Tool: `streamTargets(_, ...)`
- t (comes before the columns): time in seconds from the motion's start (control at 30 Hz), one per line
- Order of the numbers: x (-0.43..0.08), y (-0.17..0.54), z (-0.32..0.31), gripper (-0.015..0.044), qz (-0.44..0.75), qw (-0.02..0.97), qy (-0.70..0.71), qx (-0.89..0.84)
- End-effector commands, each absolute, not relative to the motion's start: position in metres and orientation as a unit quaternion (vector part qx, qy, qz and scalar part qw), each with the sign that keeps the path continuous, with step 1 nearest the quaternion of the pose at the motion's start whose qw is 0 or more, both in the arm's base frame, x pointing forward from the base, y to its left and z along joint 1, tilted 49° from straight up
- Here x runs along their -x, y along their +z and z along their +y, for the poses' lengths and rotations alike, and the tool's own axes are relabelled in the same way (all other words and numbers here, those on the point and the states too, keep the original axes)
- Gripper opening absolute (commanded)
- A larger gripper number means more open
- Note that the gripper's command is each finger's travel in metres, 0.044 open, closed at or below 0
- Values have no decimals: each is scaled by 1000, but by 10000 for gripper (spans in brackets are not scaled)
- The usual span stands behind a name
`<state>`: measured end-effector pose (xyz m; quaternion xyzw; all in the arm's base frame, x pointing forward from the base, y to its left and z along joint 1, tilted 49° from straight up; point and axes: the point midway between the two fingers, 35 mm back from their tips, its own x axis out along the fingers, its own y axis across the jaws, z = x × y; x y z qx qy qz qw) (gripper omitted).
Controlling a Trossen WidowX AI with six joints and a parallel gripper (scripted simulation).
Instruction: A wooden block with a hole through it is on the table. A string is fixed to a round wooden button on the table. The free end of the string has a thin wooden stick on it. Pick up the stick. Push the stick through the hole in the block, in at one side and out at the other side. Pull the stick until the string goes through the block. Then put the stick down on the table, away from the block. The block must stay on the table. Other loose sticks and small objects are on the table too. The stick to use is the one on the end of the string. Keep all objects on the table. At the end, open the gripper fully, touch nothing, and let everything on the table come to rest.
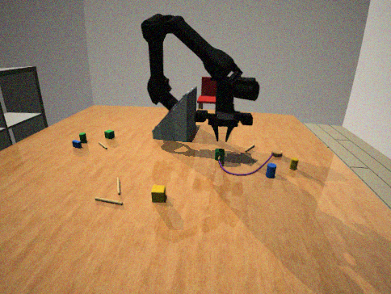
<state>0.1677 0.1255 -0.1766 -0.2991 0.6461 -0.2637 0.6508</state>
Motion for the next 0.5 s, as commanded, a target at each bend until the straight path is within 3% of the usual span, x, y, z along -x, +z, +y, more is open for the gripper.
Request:
streamTargets(0.0, -168, -181, 118, 123, 645, 650, -264, 303)
streamTargets(0.47, -168, -195, 101, 123, 645, 650, -264, 303)
